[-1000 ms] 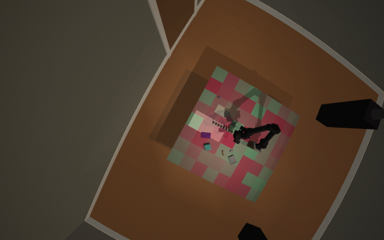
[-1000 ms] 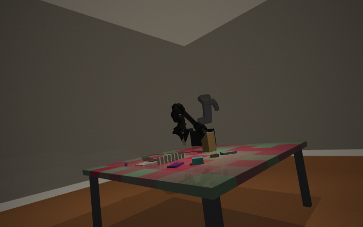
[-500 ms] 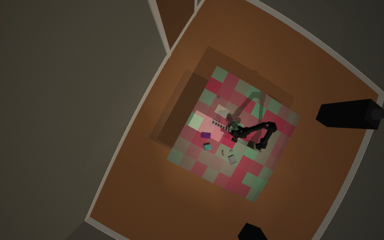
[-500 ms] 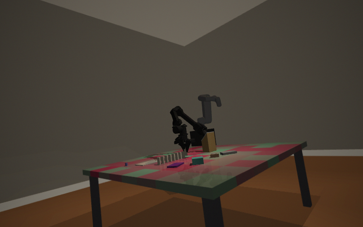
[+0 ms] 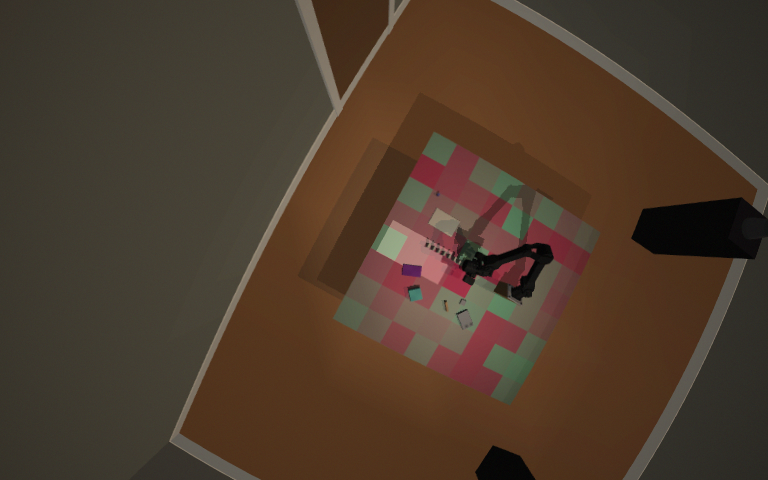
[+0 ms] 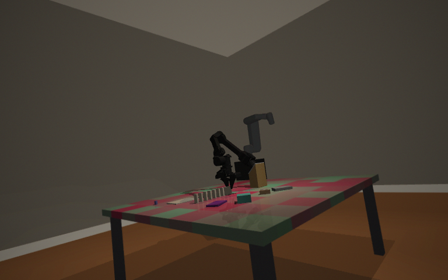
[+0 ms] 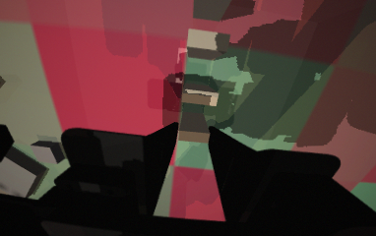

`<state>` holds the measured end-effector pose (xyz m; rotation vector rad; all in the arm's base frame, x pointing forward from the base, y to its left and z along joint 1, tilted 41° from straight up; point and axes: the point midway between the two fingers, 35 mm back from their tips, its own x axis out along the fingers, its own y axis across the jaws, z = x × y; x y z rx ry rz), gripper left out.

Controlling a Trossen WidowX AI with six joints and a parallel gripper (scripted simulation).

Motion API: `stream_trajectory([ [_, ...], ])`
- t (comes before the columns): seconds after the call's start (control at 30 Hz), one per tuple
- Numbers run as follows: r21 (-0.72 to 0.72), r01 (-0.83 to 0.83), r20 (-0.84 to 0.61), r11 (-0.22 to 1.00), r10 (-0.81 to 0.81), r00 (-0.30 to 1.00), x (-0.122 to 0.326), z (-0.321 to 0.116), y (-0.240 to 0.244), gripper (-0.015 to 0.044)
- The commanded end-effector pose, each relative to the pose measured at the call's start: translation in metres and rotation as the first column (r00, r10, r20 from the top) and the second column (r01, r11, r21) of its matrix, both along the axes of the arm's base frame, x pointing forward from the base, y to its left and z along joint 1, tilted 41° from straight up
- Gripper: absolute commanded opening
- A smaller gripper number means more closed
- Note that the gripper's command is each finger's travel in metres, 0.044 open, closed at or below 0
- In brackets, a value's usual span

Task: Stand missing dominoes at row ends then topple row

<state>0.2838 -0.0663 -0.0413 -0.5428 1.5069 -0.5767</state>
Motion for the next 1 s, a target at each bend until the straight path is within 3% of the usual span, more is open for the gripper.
stream_trajectory([
  [0.0,-0.004,-0.006,-0.004,1.000,0.006,1.000,0.000,0.000,-0.001,0.0238],
  [0.27,-0.004,-0.006,-0.004,1.000,0.006,1.000,0.000,0.000,-0.001,0.0440],
  [0.4,-0.001,-0.006,-0.003,1.000,0.006,1.000,0.002,0.006,0.006,0.0440],
  [0.7,0.007,-0.001,-0.002,1.000,0.001,1.000,0.003,0.093,0.083,0.0440],
  [0.97,0.006,0.000,-0.002,1.000,0.000,1.000,0.002,0.097,0.086,0.0440],
])
